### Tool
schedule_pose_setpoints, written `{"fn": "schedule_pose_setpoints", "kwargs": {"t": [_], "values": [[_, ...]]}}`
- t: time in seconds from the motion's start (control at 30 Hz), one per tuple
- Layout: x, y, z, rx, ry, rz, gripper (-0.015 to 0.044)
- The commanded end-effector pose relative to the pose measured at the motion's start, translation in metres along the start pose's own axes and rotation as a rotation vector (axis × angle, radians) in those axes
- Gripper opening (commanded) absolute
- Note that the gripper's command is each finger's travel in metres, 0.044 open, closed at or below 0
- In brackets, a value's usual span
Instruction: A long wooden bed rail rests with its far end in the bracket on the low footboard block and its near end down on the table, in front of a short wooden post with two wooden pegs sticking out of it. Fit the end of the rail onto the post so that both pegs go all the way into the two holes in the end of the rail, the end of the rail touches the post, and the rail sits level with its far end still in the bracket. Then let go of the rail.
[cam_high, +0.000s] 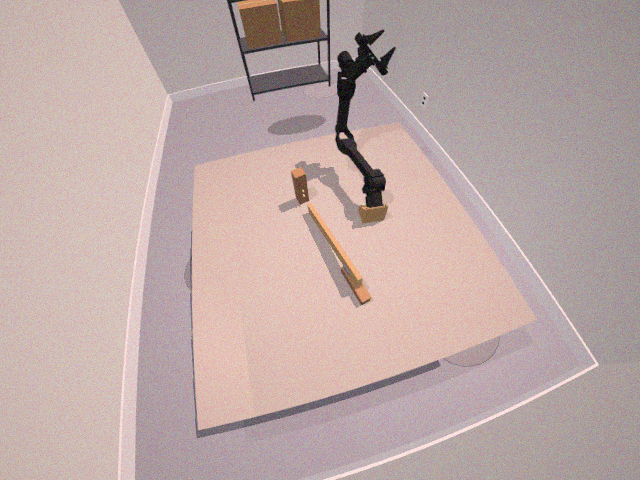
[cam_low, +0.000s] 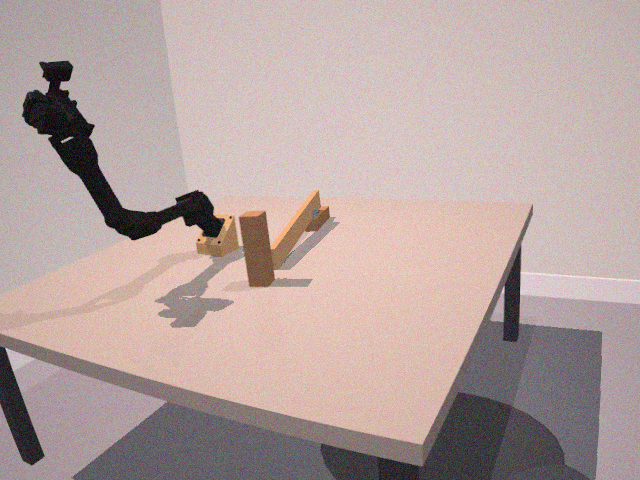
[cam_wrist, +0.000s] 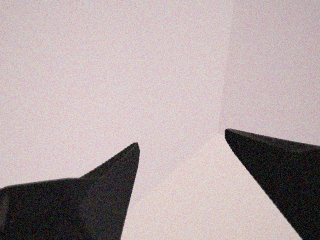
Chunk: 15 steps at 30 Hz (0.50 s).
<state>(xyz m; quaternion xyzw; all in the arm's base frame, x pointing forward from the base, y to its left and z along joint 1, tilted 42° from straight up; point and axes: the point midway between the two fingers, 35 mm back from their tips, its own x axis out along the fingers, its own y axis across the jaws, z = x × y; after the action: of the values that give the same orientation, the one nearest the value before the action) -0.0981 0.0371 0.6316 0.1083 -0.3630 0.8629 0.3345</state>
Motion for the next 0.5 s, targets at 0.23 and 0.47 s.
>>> {"fn": "schedule_pose_setpoints", "kwargs": {"t": [0.23, 0.47], "values": [[0.034, -0.034, -0.102, -0.031, 0.327, -0.138, 0.0440], [0.027, -0.073, -0.211, -0.054, 0.679, -0.269, 0.0440]]}}
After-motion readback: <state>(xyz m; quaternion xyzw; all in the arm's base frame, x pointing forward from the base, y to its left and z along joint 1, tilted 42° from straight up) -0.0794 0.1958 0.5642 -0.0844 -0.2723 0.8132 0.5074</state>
